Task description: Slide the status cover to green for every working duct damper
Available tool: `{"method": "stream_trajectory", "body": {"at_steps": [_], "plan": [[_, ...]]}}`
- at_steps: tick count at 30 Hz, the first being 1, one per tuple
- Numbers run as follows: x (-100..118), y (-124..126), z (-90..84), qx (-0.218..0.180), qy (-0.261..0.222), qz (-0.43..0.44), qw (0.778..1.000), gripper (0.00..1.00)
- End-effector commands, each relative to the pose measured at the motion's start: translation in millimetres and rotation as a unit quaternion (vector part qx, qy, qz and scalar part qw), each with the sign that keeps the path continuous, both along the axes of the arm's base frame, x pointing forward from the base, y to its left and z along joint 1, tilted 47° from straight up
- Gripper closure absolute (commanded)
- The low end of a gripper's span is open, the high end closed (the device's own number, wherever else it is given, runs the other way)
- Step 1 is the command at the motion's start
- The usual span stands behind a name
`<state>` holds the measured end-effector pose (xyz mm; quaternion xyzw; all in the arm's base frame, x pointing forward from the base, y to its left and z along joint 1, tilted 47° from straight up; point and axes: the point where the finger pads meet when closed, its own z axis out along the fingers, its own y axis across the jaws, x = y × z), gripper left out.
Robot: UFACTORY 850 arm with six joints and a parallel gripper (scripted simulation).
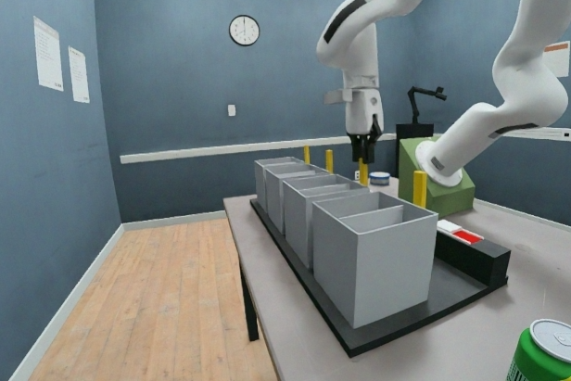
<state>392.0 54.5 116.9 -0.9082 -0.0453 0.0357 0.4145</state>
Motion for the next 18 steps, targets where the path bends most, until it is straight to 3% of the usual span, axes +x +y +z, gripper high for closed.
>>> {"method": "stream_trajectory", "body": {"at_steps": [1, 15, 18], "plan": [[2.9, -17.0, 15.0, 0.0, 0.0, 0.0, 1.0, 0.61], [5.8, -28.0, 24.8, 0.0, 0.0, 0.0, 1.0, 0.61], [46.8, -26.0, 31.2, -0.006, -0.001, 0.0, 1.0, 0.61]]}}
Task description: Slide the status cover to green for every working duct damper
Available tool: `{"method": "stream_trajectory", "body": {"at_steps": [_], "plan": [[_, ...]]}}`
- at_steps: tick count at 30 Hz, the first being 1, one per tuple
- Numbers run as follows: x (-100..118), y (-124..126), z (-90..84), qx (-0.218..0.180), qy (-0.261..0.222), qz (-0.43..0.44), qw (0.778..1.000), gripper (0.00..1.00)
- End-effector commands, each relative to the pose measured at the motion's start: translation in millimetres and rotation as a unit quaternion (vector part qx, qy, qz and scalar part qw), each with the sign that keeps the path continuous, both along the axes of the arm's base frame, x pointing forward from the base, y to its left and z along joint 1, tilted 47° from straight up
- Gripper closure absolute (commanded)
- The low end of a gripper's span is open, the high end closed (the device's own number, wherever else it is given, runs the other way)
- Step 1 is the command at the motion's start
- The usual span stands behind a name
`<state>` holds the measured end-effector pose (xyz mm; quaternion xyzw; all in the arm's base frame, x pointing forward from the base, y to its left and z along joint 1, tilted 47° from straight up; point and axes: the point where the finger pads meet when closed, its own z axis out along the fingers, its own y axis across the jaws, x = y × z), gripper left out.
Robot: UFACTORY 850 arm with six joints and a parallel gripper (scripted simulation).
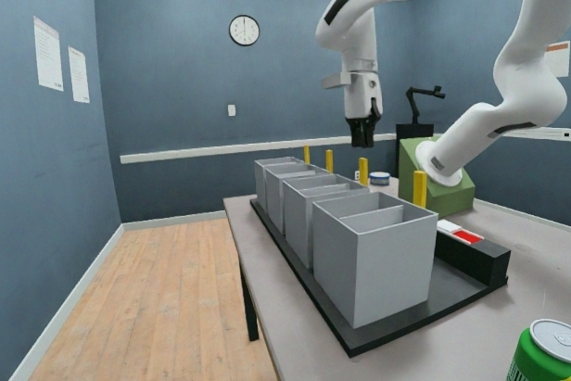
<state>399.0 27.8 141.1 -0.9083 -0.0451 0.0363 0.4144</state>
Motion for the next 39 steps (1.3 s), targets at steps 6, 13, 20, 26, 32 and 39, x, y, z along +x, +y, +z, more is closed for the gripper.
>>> {"method": "stream_trajectory", "body": {"at_steps": [6, 13, 20, 26, 32, 39], "plan": [[72.4, 1.4, 11.7, -0.011, -0.003, 0.0, 1.0, 0.61], [110.6, 2.2, 17.2, -0.017, -0.003, 0.0, 1.0, 0.61], [111.1, 2.2, 17.2, -0.017, -0.003, 0.0, 1.0, 0.61], [111.1, 2.2, 17.2, -0.017, -0.003, 0.0, 1.0, 0.61], [111.1, 2.2, 17.2, -0.017, -0.003, 0.0, 1.0, 0.61], [111.1, 2.2, 17.2, -0.017, -0.003, 0.0, 1.0, 0.61]]}}
